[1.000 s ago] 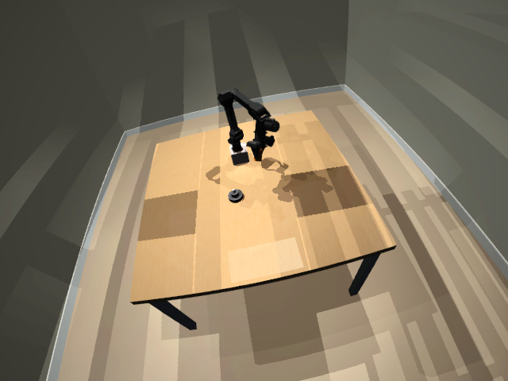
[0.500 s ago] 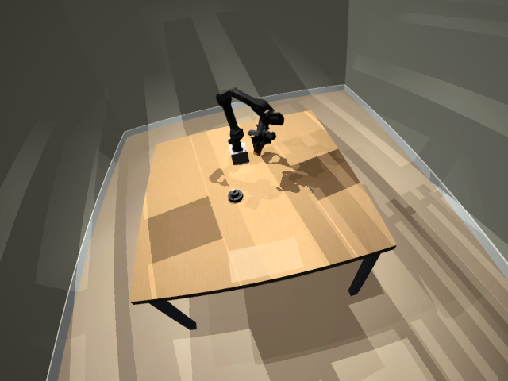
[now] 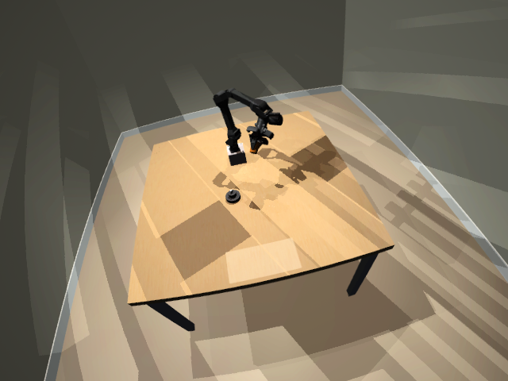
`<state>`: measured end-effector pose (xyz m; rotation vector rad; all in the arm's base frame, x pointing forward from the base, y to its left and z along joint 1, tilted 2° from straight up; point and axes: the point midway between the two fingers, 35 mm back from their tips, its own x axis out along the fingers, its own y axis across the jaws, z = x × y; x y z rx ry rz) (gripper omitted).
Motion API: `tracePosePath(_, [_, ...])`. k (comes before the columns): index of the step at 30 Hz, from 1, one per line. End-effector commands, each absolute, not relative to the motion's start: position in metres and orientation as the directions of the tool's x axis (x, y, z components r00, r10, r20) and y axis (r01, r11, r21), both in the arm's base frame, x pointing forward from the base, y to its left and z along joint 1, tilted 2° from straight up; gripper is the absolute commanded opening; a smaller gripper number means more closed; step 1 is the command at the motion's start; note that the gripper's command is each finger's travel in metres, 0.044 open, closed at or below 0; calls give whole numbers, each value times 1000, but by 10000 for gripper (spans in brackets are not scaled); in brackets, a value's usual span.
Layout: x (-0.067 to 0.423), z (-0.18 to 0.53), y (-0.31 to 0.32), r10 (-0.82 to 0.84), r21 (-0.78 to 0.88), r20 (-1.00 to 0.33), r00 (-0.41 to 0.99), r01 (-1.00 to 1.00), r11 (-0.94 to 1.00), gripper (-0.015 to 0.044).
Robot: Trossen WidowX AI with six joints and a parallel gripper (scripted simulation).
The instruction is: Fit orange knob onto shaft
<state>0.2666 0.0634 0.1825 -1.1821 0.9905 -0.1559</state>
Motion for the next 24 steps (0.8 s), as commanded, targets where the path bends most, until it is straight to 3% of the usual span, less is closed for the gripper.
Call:
tracePosePath(1, [267,182,63,-592,-844,-535,603,-355,402,0])
tracePosePath(24, [266,181,64,-600,-855,-518,610,-342,389,0])
